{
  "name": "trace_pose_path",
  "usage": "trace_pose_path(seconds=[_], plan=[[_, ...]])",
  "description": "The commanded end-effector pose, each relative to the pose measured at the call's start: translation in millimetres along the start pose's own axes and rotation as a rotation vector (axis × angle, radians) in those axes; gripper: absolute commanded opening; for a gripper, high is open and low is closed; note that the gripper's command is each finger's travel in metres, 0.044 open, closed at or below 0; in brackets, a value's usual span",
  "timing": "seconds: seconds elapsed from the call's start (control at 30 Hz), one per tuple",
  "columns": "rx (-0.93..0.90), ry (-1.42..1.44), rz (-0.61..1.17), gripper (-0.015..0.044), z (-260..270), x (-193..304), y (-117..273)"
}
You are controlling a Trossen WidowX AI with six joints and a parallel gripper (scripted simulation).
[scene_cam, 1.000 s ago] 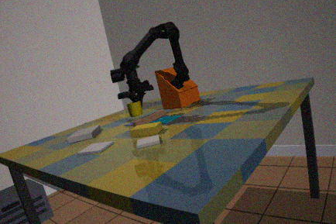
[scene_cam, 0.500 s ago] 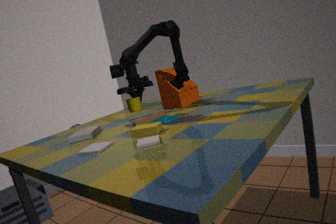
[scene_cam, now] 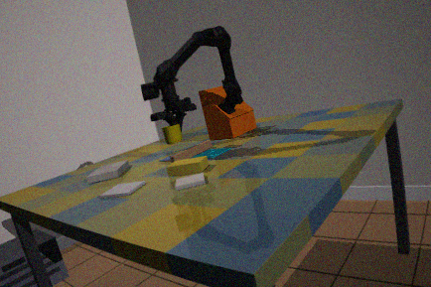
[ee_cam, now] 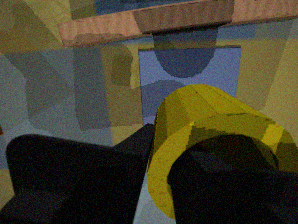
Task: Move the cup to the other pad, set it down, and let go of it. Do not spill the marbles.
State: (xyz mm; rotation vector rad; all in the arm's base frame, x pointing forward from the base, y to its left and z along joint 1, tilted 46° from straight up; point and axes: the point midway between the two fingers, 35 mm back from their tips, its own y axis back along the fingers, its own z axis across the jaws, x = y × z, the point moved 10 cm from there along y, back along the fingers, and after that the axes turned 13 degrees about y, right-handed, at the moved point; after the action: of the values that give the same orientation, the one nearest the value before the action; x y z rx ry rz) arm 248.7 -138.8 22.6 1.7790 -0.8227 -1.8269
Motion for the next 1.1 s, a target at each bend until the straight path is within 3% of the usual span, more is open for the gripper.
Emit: trace_pose_path(seconds=[0.0, 1.07], plan=[[0.003, 0.002, 0.001, 0.0, 0.1, -6.9, 0.4], [0.004, 0.008, 0.004, 0.0, 0.4, -72.3, 2.5]])
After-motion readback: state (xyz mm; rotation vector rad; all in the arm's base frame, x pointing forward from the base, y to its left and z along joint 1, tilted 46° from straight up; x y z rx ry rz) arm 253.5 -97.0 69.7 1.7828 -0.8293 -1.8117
